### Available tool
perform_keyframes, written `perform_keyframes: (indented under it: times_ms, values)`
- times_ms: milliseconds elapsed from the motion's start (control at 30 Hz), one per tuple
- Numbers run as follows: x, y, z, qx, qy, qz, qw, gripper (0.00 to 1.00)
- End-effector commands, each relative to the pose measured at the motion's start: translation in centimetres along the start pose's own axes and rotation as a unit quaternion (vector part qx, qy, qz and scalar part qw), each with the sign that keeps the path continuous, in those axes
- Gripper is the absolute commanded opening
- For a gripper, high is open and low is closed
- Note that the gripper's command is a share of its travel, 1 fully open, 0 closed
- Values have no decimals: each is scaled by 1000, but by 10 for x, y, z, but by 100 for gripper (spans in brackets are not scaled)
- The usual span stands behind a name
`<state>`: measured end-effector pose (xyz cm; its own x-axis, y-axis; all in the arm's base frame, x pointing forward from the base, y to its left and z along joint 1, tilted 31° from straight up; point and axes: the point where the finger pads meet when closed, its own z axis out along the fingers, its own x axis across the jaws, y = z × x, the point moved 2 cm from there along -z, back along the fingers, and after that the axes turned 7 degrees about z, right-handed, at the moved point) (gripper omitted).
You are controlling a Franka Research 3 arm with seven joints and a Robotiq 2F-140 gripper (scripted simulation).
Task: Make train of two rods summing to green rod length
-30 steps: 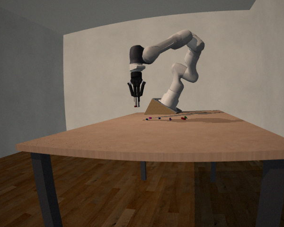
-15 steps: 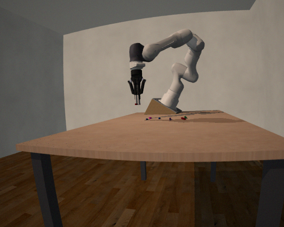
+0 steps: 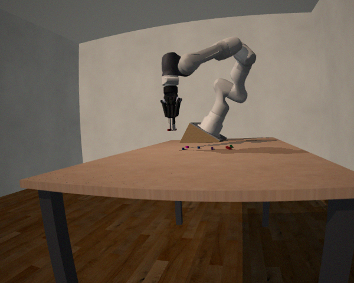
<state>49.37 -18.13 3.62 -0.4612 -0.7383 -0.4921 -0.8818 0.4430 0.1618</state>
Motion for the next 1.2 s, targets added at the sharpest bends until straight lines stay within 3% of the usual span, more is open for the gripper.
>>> perform_keyframes:
  times_ms: [0,333,900,1067,1167]
  values:
    - [-6,-2,1,-5,0,83,996,3]
    - [-13,-8,1,-5,0,143,990,3]
    - [-29,-19,1,-5,1,264,964,3]
    - [-36,-24,1,-5,1,312,950,3]
    - [-37,-24,1,-5,1,314,949,3]
